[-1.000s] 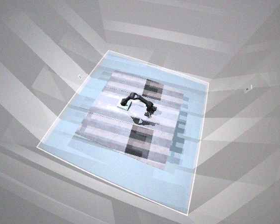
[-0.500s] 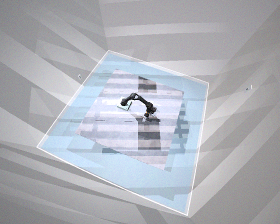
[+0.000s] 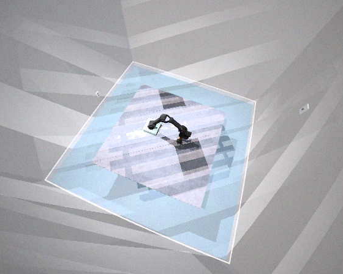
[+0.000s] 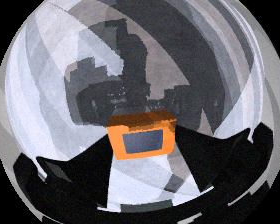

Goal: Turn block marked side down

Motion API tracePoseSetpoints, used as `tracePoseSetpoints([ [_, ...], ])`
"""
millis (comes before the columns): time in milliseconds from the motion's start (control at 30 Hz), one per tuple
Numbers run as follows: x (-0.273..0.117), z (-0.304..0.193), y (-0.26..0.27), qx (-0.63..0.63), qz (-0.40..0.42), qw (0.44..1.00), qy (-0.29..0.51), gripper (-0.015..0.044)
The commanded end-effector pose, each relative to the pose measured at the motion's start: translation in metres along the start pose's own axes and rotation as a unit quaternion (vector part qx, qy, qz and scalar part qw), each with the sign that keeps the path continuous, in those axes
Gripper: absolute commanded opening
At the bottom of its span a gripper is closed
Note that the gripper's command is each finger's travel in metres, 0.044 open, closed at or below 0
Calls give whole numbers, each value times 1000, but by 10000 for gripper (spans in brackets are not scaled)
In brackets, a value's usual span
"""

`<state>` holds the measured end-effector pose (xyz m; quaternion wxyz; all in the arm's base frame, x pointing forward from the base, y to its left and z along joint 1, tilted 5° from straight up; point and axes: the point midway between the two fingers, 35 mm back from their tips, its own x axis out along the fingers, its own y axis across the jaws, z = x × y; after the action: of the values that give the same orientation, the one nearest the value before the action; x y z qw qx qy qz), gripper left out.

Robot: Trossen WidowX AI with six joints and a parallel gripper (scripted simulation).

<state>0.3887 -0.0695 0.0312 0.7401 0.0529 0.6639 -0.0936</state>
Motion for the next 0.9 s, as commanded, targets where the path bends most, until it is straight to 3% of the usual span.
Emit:
tracePoseSetpoints([
  [0,3,-2,1,0,2,1000,4,275],
  [567,3,-2,1,0,2,1000,4,162],
  [767,-26,-2,0,0,2,1000,4,5],
  [867,-27,-2,0,0,2,1000,4,0],
])
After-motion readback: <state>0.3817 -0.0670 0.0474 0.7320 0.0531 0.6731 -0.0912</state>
